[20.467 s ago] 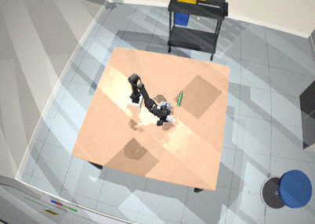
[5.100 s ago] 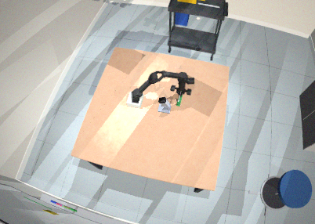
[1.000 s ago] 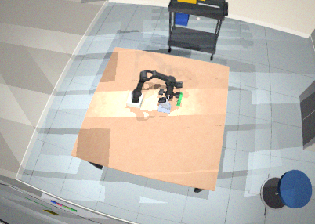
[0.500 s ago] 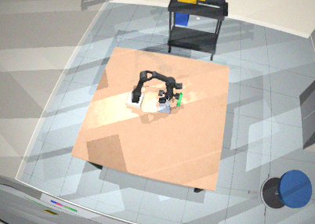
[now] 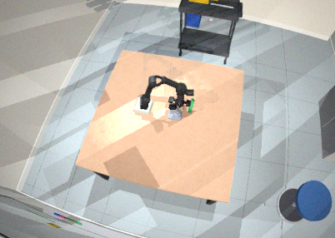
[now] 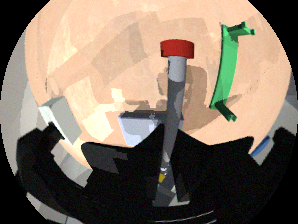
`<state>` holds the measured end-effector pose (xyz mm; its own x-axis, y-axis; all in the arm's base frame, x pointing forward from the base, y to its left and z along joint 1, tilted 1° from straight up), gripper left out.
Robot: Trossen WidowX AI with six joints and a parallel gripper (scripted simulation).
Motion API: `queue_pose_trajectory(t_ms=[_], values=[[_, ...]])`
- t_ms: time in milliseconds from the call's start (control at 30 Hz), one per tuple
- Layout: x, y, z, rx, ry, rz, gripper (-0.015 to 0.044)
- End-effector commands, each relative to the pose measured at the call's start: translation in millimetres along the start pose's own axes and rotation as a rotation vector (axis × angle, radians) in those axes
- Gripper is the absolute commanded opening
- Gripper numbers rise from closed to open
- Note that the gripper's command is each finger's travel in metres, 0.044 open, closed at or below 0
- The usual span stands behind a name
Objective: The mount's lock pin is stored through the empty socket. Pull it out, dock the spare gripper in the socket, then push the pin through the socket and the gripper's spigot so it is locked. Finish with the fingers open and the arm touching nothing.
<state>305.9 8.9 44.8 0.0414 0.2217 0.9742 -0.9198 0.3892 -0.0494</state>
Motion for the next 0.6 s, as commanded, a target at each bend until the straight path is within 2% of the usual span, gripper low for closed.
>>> queue_pose_trajectory(t_ms=[0,367,567], values=[[-0.1,-1.2,3.2,0.001,-0.005,0.0,0.0],[-1.0,-2.2,6.8,0.002,-0.005,-0.002,0.0],[-1.5,-1.8,6.3,-0.001,0.0,-0.003,0.0157]])
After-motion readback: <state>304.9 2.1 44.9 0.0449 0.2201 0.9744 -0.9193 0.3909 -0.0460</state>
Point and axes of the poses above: the point midway between the two fingers, 35 mm back from their tips, its own x axis back along the fingers, its own y axis across the jaws, z = x × y, the point moved 1 cm from there along x, back along the fingers, and after that the axes turned 14 degrees about -x, right-handed, at the moved point
